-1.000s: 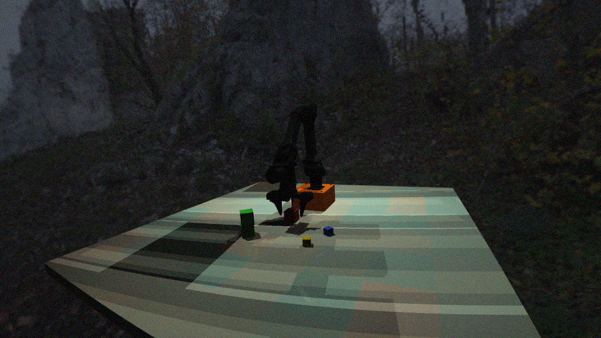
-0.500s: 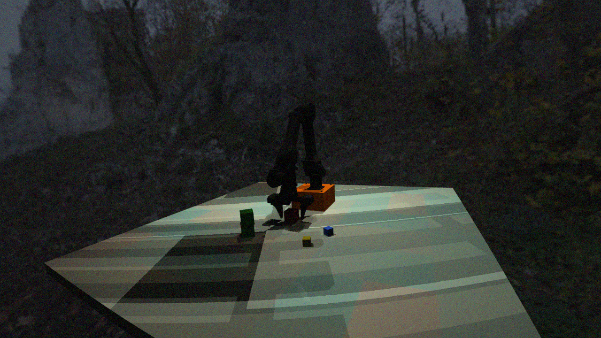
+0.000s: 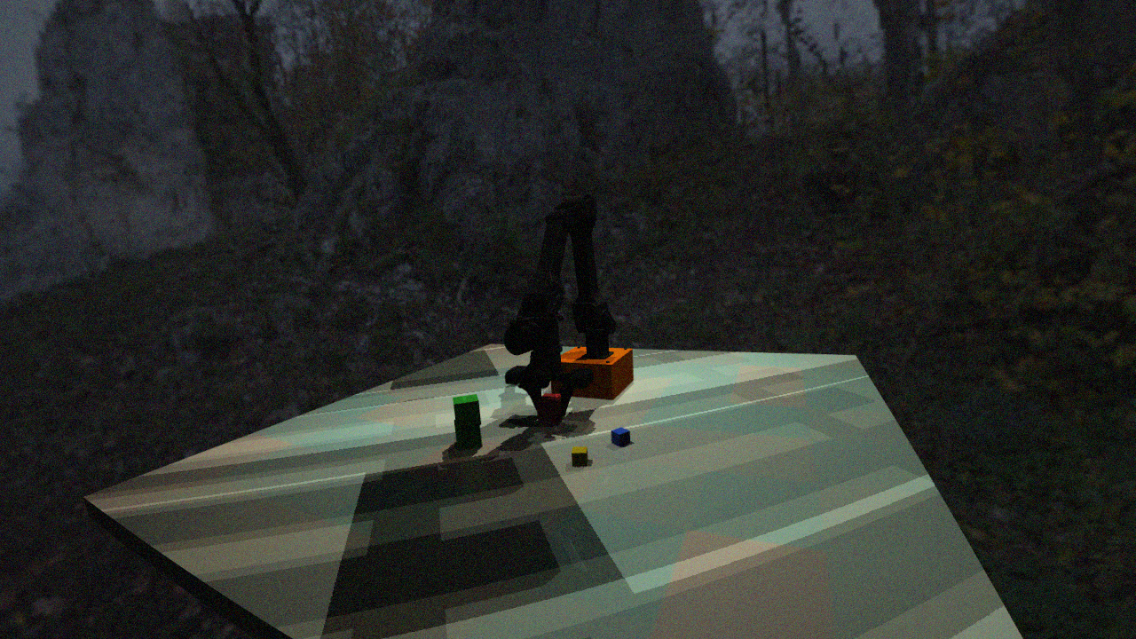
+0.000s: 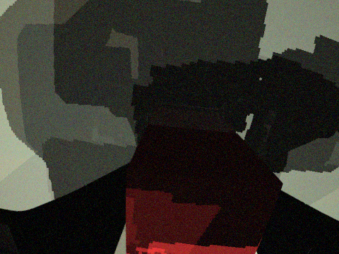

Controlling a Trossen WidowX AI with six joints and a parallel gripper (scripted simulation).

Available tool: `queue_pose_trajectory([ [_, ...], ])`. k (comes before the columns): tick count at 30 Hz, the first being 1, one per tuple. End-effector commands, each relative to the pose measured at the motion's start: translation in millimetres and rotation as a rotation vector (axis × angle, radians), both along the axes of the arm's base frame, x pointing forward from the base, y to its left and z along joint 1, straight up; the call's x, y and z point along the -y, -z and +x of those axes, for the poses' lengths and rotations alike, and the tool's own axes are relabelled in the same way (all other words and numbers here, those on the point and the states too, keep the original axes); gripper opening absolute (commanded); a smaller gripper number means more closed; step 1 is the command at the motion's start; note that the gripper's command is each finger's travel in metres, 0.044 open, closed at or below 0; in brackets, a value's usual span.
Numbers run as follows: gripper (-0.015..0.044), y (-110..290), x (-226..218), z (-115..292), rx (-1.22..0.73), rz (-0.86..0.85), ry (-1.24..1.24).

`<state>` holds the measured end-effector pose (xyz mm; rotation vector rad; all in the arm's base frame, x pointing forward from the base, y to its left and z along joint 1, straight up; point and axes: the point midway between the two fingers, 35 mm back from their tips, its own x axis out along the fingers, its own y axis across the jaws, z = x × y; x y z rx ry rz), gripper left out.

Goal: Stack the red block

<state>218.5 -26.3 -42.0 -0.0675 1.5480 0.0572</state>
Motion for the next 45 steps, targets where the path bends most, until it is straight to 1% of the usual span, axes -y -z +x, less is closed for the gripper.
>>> queue_pose_trajectory([
  [1, 0.0217, 0.0, -0.6, 0.0, 0.001, 0.003, -0.005],
  [7, 0.0177, 0.0, -0.6, 0.0, 0.001, 0.003, -0.005],
  [13, 0.0019, -12.8, -0.4, 0.5, 0.001, 0.003, -0.005],
  [14, 0.0, -16.5, -0.3, 0.5, 0.001, 0.003, -0.005],
  [34, 0.0, -115.8, -0.3, -1.7, 0.002, 0.003, -0.005],
  [42, 0.0, -119.8, 0.2, -0.8, 0.002, 0.003, -0.004],
  [45, 0.0, -123.1, 3.7, 8.6, 0.004, -0.001, 0.004],
])
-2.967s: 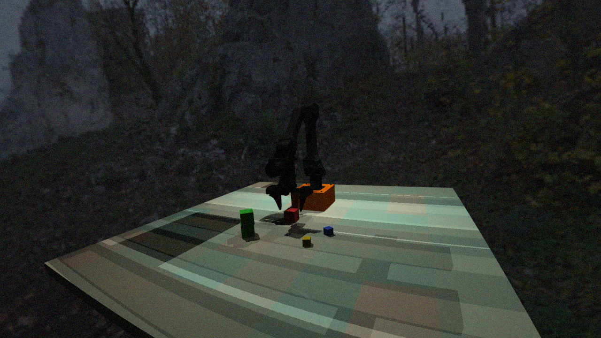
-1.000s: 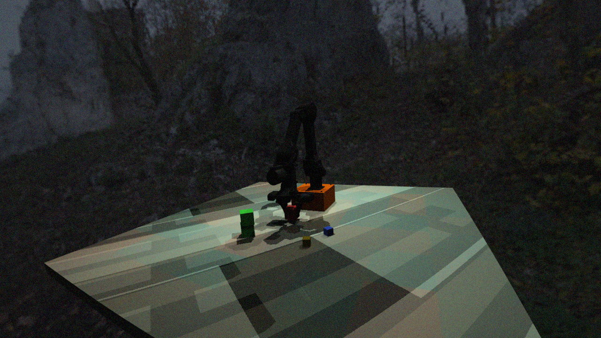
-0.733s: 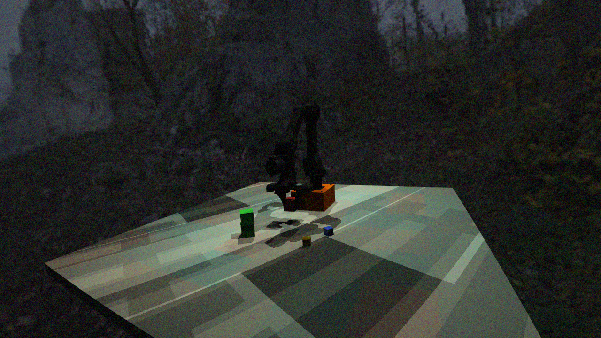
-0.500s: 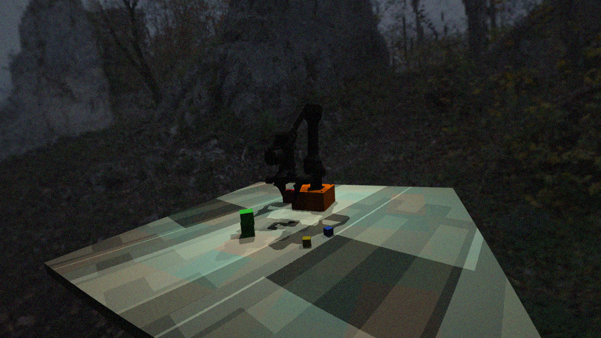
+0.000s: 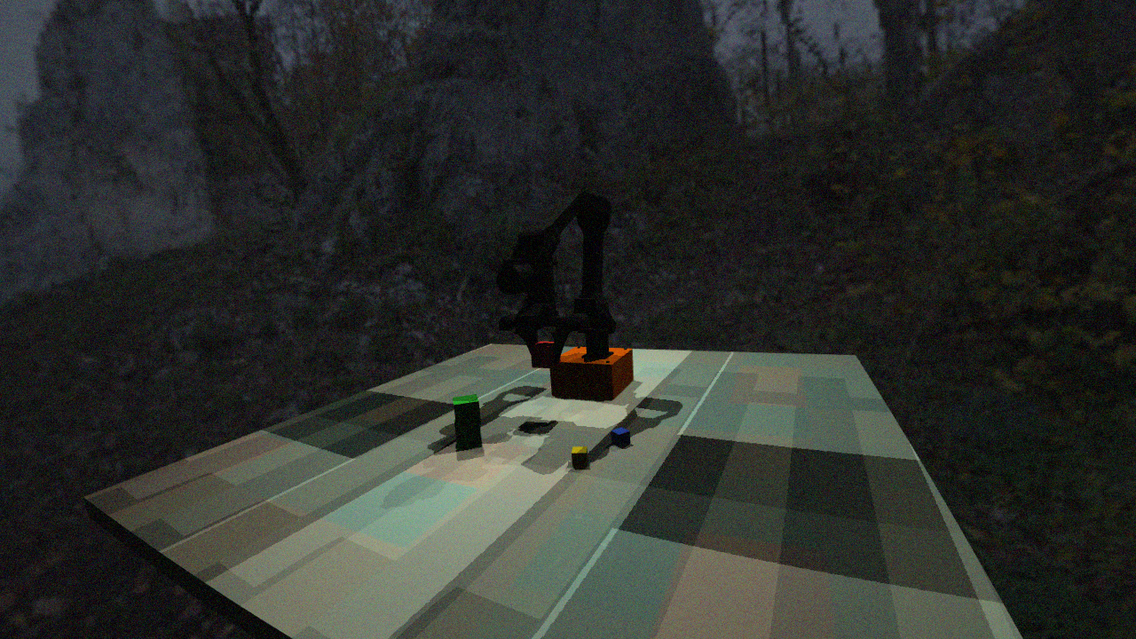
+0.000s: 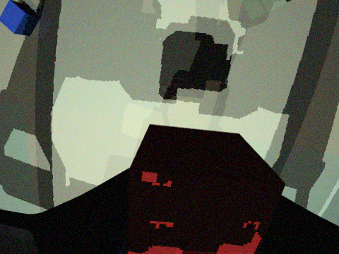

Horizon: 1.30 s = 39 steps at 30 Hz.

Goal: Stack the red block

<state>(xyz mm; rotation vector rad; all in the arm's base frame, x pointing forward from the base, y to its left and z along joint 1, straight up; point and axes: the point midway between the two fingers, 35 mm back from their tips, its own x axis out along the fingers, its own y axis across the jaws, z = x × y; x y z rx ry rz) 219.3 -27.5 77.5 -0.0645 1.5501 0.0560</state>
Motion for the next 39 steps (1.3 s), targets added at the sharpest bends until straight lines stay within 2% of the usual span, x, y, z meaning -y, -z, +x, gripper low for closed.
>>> queue_pose_trajectory([
  [1, 0.0, -4.9, 4.1, 11.8, 0.007, -0.004, 0.005],
  [20, 0.0, -20.3, 31.6, 84.0, 0.014, -0.009, 0.011],
  [39, 0.0, -16.8, 65.5, 149.2, 0.018, -0.007, -0.002],
])
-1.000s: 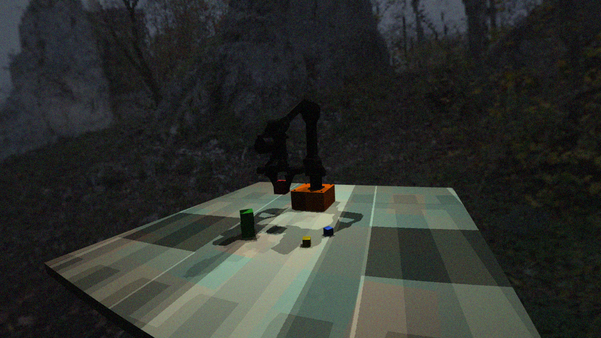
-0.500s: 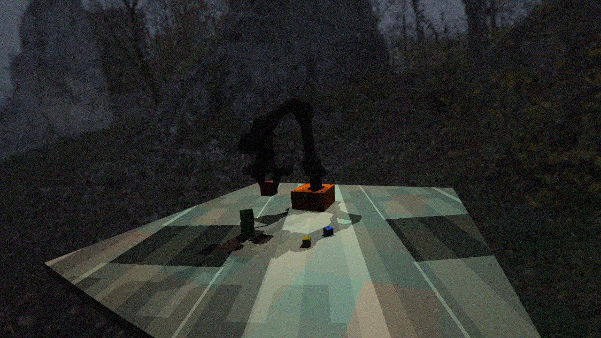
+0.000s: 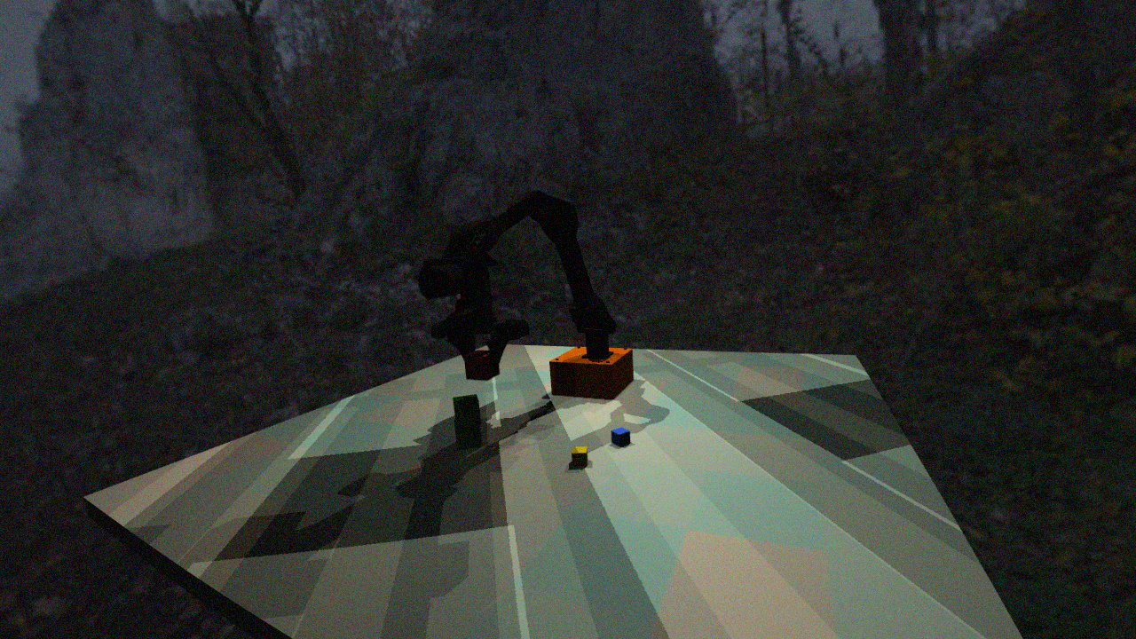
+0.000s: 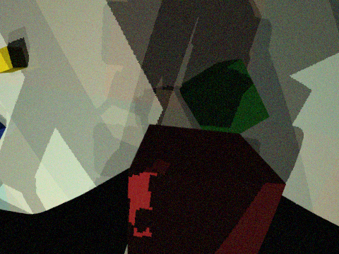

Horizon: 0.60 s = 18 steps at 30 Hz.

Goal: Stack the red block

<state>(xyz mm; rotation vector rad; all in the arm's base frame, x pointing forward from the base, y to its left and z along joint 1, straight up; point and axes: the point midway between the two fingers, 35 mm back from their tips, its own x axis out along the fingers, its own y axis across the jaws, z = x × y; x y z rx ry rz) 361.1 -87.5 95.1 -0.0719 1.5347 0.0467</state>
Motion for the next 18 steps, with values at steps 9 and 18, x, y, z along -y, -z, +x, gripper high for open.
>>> queue_pose_trajectory([
  [9, 0.0, 8.1, 22.5, 31.8, 0.004, 0.004, -0.008],
  [18, 0.0, 15.8, 22.8, 32.5, 0.004, 0.004, -0.008],
])
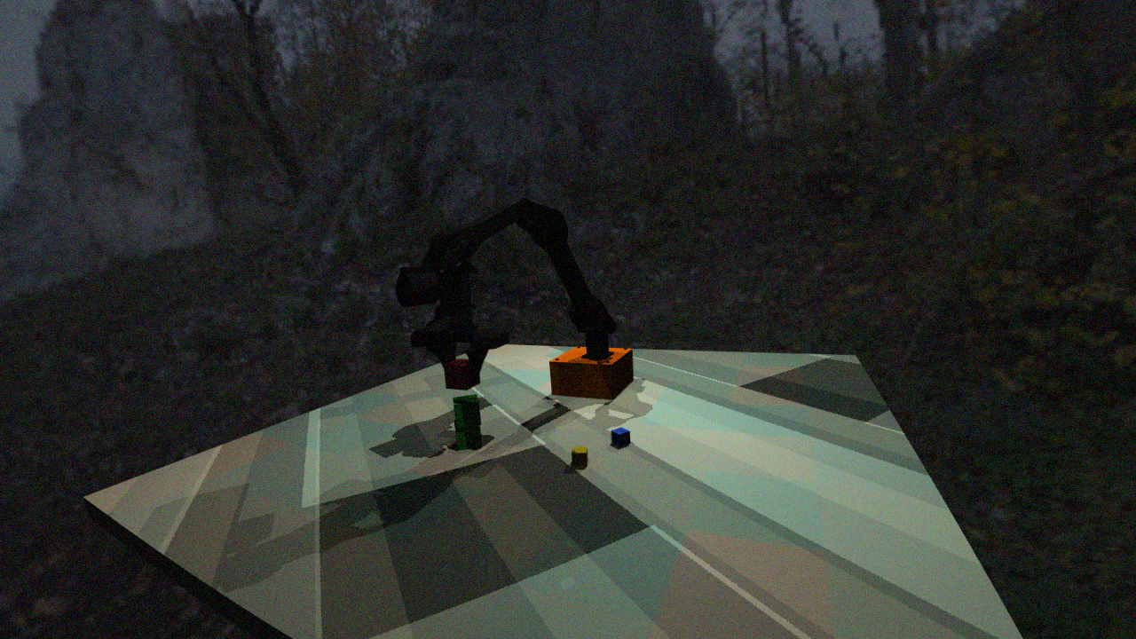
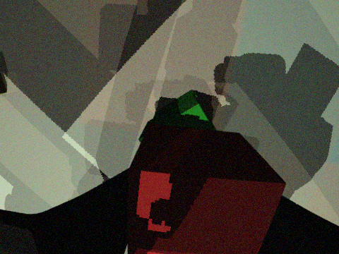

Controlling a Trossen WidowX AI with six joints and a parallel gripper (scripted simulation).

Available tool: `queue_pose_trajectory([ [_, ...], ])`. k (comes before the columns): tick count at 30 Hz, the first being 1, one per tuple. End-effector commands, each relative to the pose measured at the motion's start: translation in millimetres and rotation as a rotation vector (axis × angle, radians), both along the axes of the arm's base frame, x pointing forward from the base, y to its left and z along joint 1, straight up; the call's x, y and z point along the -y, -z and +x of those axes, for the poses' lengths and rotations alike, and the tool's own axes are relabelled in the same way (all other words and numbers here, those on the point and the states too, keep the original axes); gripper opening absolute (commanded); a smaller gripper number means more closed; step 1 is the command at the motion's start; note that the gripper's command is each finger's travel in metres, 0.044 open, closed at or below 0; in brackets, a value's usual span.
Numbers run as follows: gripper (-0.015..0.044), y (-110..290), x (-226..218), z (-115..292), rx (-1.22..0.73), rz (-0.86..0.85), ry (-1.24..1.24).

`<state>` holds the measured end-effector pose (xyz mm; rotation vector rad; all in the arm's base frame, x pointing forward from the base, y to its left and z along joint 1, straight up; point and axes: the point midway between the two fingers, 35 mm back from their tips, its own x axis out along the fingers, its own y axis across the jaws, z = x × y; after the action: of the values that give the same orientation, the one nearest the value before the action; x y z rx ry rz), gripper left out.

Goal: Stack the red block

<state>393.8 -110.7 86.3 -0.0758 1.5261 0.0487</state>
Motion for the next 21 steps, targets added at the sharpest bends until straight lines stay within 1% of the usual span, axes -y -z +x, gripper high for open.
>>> queue_pose_trajectory([
  [1, 0.0, 10.8, -0.3, -0.1, -0.005, 0.005, -0.005],
  [5, 0.0, 26.3, -0.3, 0.2, -0.005, 0.005, -0.005],
  [21, 0.0, 26.2, -0.3, 0.2, -0.005, 0.005, -0.005],
])
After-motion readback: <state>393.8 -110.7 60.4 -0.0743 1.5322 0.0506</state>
